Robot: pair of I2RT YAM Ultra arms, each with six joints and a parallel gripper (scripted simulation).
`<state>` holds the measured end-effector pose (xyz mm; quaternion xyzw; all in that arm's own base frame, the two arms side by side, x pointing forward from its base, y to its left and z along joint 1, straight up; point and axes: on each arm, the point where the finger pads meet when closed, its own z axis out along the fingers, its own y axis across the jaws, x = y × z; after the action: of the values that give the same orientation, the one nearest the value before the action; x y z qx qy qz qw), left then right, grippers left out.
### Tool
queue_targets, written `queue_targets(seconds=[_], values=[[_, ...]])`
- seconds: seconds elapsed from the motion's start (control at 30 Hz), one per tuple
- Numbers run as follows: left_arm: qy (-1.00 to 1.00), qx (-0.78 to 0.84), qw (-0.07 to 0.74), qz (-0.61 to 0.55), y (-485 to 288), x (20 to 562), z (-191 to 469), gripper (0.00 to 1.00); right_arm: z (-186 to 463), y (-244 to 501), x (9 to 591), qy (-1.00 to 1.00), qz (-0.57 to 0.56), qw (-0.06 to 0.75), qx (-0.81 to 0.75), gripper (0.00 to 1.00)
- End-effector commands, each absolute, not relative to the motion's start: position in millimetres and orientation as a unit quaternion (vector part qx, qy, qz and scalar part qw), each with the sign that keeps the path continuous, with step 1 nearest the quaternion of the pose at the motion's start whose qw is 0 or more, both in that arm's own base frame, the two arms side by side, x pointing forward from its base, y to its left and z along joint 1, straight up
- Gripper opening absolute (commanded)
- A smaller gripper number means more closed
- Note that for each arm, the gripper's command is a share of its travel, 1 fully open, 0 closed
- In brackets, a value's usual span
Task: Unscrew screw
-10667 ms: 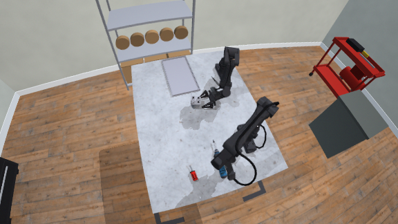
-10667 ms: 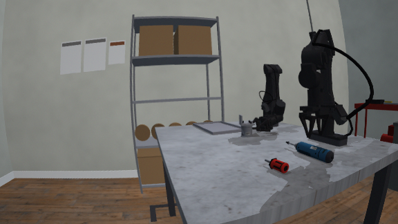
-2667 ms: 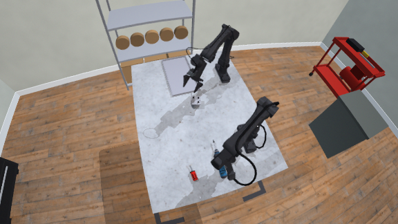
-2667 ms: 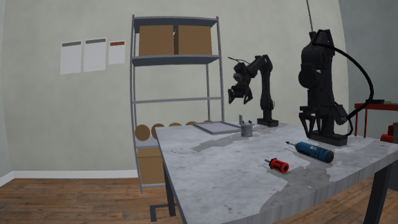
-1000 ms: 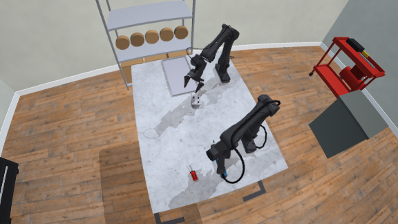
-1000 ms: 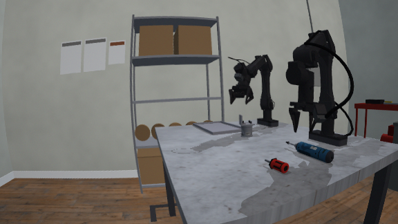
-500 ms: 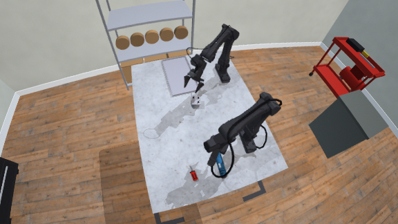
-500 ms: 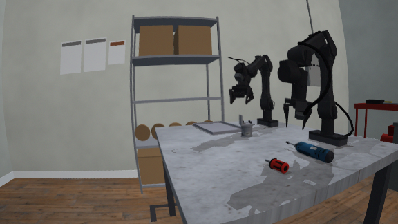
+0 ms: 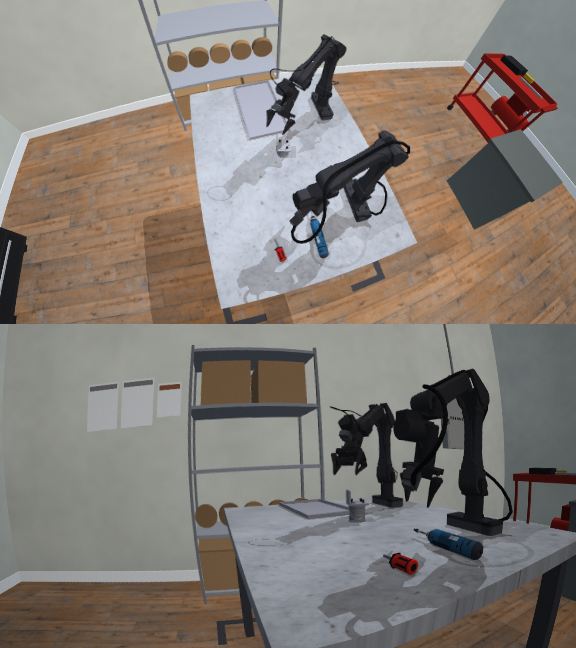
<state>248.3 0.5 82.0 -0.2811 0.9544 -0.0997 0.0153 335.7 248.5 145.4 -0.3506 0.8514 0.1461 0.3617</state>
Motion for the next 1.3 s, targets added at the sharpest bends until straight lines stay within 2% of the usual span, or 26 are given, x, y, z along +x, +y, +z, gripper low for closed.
queue_targets(seconds=[0.0,0.2,0.6,0.77,1.17,1.27], values=[[0.971,-0.206,0.02,-0.119,-17,244,89,0.65,150,251,336,0.848,0.15,0.366,-0.353,0.86],[0.973,-0.193,0.018,-0.122,-19,245,89,0.65,150,251,336,0.848,0.15,0.366,-0.353,0.86],[0.986,0.004,0.038,-0.16,-67,233,103,0.65,150,251,336,0.848,0.15,0.366,-0.353,0.86],[0.987,0.0,0.034,-0.159,-66,234,101,0.65,150,251,336,0.848,0.15,0.366,-0.353,0.86],[0.96,0.195,0.056,-0.195,-110,212,115,0.65,150,251,336,0.848,0.15,0.366,-0.353,0.86],[0.96,0.193,0.051,-0.195,-109,213,112,0.65,150,251,336,0.848,0.15,0.366,-0.353,0.86]])
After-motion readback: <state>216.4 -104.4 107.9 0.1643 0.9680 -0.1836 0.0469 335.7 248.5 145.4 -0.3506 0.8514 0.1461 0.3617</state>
